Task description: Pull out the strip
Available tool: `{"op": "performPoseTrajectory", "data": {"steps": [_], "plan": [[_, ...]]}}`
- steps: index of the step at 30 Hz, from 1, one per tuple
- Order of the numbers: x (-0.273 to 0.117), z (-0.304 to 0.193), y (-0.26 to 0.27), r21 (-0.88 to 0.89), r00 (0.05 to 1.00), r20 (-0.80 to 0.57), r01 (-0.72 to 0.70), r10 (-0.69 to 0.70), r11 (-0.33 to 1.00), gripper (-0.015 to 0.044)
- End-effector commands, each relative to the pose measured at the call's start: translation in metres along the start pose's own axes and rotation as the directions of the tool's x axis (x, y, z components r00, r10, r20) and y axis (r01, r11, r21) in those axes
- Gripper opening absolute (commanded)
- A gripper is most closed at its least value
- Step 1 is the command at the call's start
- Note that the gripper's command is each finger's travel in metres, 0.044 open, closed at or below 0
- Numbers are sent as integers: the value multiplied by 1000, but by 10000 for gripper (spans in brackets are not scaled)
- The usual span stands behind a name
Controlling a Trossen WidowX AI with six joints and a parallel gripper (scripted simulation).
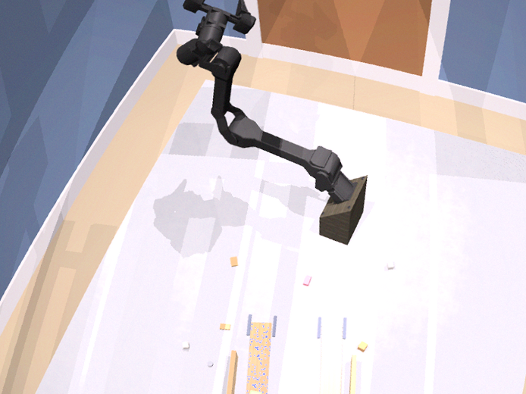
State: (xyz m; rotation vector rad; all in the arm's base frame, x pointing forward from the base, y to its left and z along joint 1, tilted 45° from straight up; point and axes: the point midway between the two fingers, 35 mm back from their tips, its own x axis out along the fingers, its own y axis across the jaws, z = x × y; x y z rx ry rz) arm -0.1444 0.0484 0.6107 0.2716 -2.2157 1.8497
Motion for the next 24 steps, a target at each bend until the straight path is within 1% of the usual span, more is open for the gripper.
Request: {"op": "performPoseTrajectory", "data": {"steps": [1,3,5,10,16,21,24], "plan": [[0,-2,0,4,1000,-5,4,-4,1000,400],[-3,-21,2,36,998,-51,37,-35,999,400],[-9,-48,4,79,989,-124,91,-80,993,400],[-33,-115,15,149,932,-316,231,-175,961,400],[-67,-160,28,120,856,-478,284,-196,951,400],[-98,-196,39,121,768,-595,375,-235,919,400],[-133,-227,52,105,659,-704,466,-265,879,400]]}}
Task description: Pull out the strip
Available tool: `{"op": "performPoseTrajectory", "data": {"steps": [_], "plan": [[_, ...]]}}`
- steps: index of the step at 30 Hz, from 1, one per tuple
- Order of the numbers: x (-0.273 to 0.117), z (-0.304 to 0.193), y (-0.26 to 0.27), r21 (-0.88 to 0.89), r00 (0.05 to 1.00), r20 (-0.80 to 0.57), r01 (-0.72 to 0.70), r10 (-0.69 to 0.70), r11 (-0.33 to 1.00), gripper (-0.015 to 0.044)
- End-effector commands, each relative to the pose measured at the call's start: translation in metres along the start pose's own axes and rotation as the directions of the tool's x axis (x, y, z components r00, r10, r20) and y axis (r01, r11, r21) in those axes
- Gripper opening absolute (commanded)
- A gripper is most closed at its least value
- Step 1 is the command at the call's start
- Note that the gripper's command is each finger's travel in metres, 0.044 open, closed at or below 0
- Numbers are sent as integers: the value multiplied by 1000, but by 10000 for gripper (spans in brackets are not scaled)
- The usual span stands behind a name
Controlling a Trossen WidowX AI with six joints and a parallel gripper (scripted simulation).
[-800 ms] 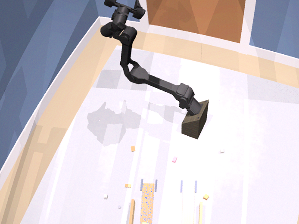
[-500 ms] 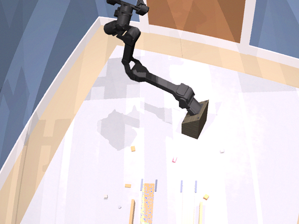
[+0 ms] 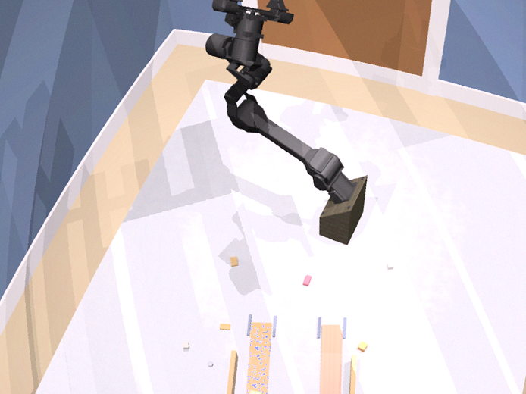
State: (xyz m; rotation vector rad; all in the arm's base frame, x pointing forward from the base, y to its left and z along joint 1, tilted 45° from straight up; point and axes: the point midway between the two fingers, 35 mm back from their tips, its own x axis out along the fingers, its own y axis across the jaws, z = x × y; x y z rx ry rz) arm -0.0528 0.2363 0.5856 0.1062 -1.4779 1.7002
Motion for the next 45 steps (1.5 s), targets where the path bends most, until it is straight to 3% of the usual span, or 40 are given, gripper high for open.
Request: {"op": "performPoseTrajectory", "data": {"steps": [1,6,12,19,25,35,45], "plan": [[-18,-75,0,71,975,-200,112,-96,991,400],[-51,-140,-3,88,896,-398,251,-197,964,400],[-111,-214,-1,45,718,-629,418,-299,907,400],[-198,-278,9,-81,430,-823,558,-371,826,400],[-284,-312,26,-236,133,-909,616,-395,752,400],[-436,-318,72,-525,-389,-849,552,-357,648,400],[-570,-258,137,-738,-816,-521,284,-249,613,400]]}}
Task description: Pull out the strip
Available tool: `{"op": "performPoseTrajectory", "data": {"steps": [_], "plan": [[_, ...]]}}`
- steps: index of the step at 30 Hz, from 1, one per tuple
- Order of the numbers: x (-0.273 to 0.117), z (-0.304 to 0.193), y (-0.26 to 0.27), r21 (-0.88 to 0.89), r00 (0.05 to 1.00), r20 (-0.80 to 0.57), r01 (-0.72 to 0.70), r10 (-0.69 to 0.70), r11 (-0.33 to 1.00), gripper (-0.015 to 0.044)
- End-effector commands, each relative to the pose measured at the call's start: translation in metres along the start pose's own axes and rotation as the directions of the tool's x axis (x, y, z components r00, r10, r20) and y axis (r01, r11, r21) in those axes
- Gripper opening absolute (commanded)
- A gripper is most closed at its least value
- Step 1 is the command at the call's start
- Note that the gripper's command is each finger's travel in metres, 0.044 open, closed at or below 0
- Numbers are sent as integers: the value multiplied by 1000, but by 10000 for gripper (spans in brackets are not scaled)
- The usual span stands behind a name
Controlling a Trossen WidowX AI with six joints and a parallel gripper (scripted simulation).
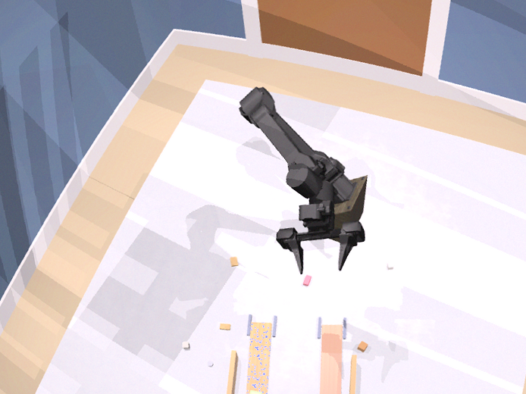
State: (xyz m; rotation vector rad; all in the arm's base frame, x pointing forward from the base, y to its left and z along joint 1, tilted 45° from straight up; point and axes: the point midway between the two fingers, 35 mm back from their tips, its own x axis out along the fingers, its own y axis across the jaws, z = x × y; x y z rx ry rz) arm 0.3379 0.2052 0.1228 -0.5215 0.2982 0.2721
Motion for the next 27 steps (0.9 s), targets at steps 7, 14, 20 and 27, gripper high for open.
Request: {"op": "performPoseTrajectory", "data": {"steps": [7,14,20,27], "plan": [[-15,-146,-59,-213,853,-396,275,-340,938,400],[-16,-148,-60,-217,849,-400,278,-345,936,400],[-16,-148,-60,-217,849,-400,278,-345,936,400],[-5,-149,-65,-238,823,-445,270,-352,933,321]]}}
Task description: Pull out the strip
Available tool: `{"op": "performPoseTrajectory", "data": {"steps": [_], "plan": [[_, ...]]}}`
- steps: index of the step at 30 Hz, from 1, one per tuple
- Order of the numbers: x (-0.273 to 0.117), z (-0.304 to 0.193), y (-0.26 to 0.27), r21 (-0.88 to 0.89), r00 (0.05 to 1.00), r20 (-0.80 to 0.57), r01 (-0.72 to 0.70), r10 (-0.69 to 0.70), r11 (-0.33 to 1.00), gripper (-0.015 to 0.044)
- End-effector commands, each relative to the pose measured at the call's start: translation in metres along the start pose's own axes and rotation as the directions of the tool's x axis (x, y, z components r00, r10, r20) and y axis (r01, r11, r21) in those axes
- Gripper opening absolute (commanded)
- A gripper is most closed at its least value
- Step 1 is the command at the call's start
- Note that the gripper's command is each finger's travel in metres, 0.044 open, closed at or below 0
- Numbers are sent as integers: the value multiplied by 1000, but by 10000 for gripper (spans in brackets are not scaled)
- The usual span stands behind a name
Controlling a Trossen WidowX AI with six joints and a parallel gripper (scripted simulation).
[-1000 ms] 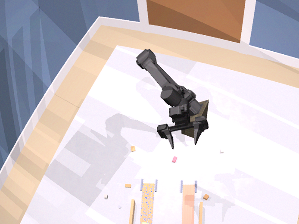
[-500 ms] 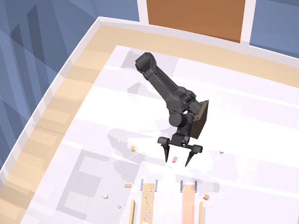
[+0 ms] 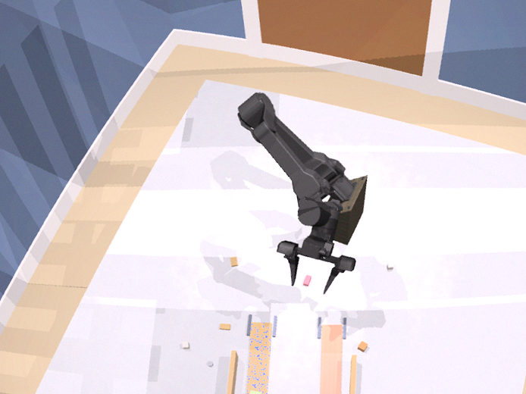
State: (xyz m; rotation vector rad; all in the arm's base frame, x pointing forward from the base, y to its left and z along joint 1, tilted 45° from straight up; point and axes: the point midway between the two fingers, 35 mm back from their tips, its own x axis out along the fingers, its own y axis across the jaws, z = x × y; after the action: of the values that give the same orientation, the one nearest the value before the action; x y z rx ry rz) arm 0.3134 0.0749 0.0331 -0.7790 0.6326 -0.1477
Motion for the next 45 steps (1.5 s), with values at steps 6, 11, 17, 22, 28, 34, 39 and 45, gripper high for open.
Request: {"op": "performPoseTrajectory", "data": {"steps": [6,11,17,22,28,34,39,45], "plan": [[56,13,-15,-95,967,-253,-6,-18,995,164],[90,9,-37,-147,901,-433,-43,-25,988,33],[122,-5,-75,-178,775,-632,-117,-22,977,0],[139,-19,-98,-167,665,-747,-174,-9,970,0],[146,-29,-114,-161,587,-810,-219,-2,962,0],[138,-35,-116,-161,587,-810,-219,-2,962,0],[139,-33,-116,-161,587,-810,-219,-2,962,0],[144,-39,-116,-161,587,-810,-219,-2,962,0]]}}
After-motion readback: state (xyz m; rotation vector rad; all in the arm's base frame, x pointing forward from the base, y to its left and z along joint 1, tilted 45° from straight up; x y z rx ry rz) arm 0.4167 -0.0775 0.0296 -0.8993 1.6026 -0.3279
